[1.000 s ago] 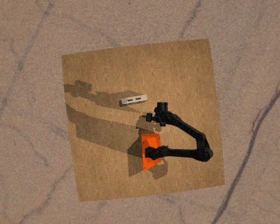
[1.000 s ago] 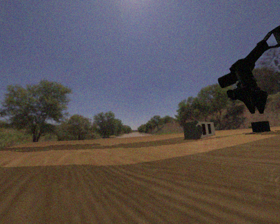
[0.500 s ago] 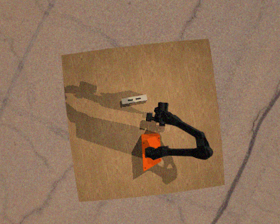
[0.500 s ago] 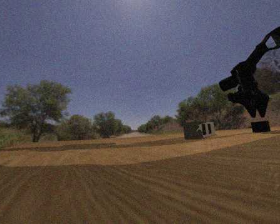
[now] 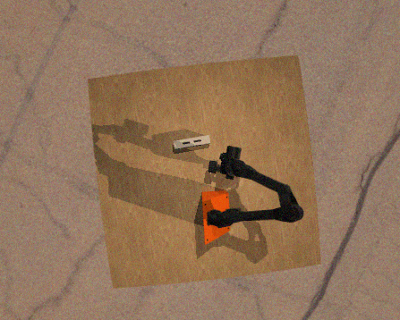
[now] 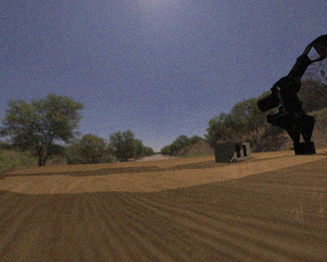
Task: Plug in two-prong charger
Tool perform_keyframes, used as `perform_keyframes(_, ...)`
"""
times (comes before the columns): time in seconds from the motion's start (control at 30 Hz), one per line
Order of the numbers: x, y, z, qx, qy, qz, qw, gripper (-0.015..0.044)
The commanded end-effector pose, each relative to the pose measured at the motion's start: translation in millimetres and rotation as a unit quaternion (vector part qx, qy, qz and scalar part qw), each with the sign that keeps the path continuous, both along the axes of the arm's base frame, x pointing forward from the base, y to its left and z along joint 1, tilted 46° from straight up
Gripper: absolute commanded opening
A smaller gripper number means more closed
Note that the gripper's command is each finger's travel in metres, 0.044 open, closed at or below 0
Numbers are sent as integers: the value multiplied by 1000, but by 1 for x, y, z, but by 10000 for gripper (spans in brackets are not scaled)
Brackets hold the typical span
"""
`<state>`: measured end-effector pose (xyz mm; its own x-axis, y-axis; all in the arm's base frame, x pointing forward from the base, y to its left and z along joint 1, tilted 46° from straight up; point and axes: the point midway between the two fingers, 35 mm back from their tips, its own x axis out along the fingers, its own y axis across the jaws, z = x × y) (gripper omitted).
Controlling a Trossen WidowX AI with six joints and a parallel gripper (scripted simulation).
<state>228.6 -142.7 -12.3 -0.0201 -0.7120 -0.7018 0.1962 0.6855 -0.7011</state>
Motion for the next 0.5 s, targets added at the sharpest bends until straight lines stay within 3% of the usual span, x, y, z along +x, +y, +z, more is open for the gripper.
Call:
perform_keyframes(0.0, -2, -4, -8, 4, 7, 1, 1000, 440)
perform_keyframes(0.47, -3, -19, -21, 2, 8, 1, 1000, 440)
